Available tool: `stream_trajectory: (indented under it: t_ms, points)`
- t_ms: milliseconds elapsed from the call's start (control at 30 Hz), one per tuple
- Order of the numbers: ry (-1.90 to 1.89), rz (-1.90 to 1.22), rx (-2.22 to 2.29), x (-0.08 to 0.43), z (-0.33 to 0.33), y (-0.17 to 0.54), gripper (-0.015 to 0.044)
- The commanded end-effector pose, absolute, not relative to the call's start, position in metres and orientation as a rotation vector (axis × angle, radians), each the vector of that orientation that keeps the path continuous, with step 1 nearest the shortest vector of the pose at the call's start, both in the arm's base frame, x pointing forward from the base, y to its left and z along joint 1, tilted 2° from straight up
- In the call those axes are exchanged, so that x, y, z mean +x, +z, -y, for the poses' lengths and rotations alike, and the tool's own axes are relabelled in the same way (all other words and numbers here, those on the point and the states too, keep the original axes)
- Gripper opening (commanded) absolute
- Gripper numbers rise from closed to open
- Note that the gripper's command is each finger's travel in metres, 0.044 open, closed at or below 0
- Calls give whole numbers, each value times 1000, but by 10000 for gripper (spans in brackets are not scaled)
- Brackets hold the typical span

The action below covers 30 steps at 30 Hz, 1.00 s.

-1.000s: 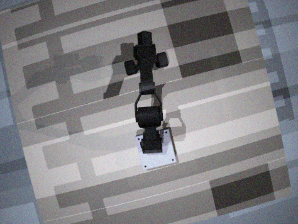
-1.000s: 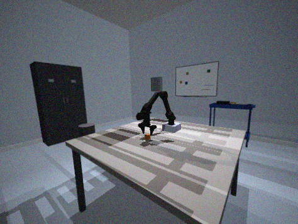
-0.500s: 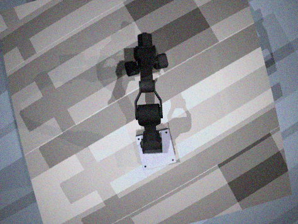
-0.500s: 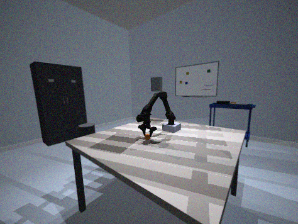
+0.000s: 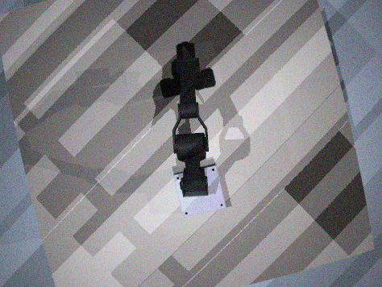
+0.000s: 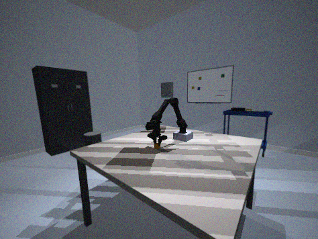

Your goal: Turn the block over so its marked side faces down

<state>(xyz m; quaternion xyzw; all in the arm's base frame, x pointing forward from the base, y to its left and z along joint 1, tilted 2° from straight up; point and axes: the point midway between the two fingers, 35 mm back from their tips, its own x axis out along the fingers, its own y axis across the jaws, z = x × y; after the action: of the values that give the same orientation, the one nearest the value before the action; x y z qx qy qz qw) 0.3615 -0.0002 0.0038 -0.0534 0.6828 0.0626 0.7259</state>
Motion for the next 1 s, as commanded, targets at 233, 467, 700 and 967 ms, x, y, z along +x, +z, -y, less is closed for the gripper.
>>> stream_trajectory:
  t_ms: [233, 467, 700, 967]
  points:
    - [133, -1506, -116, 361, 1, 8, 12]
    - [133, -1506, -116, 360, 1, 34, 0]
    - [135, -1421, -104, 362, 1, 29, 0]
    - [139, -1295, -91, 363, 1, 25, 0]
